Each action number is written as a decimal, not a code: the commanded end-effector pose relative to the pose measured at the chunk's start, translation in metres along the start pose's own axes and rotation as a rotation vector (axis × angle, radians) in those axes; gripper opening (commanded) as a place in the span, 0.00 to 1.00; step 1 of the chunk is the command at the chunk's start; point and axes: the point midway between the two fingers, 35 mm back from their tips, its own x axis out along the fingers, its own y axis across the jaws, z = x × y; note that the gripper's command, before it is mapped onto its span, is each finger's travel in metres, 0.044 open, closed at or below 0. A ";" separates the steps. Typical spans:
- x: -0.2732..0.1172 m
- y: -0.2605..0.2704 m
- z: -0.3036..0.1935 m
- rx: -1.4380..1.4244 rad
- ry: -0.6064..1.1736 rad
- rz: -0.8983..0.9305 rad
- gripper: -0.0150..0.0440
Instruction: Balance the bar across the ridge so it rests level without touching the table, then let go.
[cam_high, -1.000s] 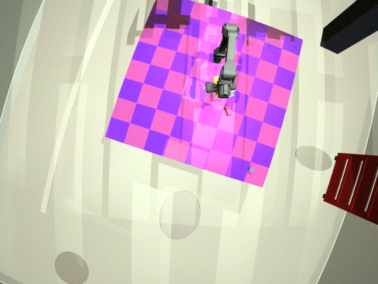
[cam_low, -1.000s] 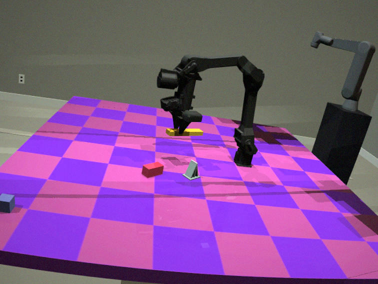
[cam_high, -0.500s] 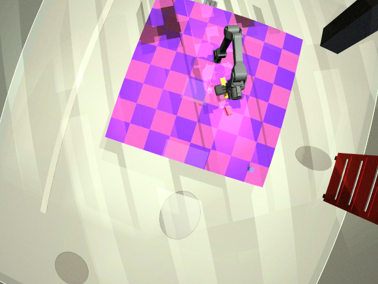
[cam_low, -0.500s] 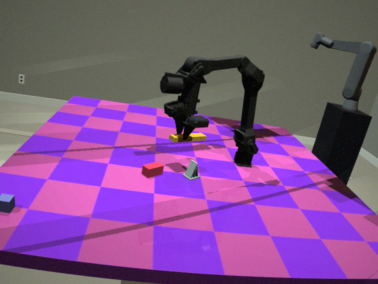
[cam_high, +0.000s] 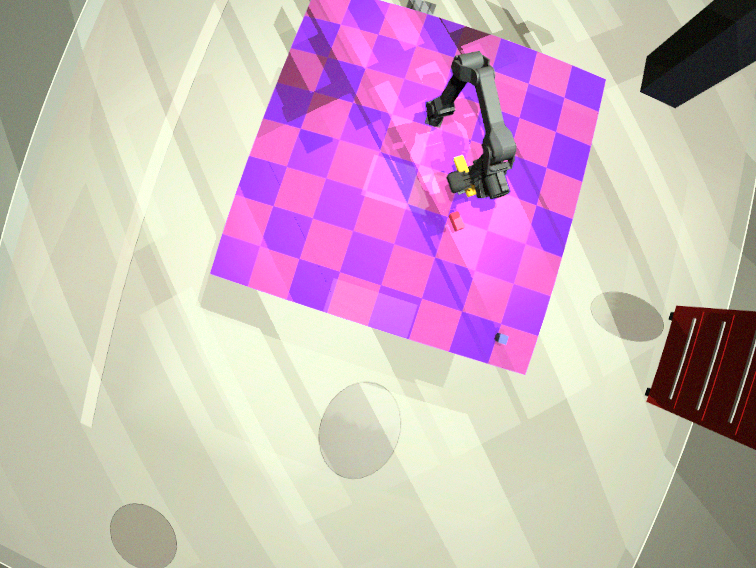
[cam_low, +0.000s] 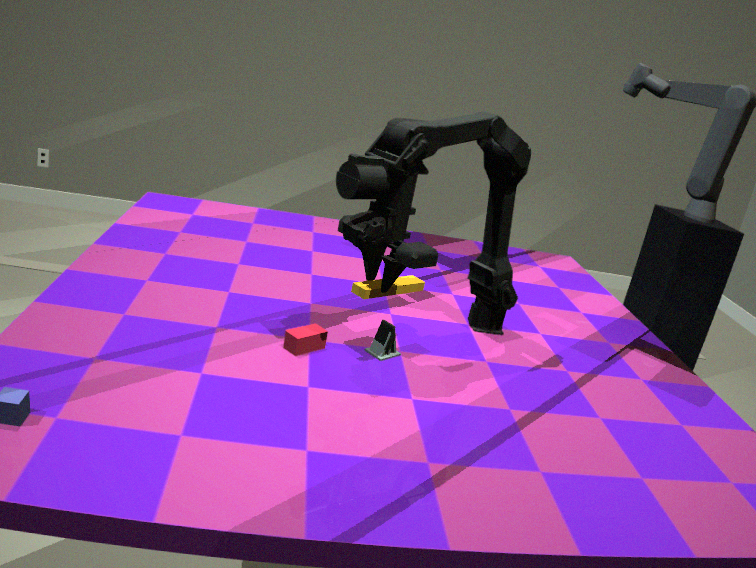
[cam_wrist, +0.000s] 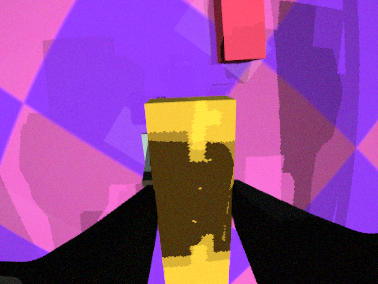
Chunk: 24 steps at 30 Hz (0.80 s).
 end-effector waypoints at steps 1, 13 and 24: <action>0.001 0.014 0.004 -0.019 0.004 0.003 0.25; 0.011 0.021 0.006 -0.027 0.004 0.004 0.25; 0.029 0.021 0.006 -0.027 0.004 0.004 0.25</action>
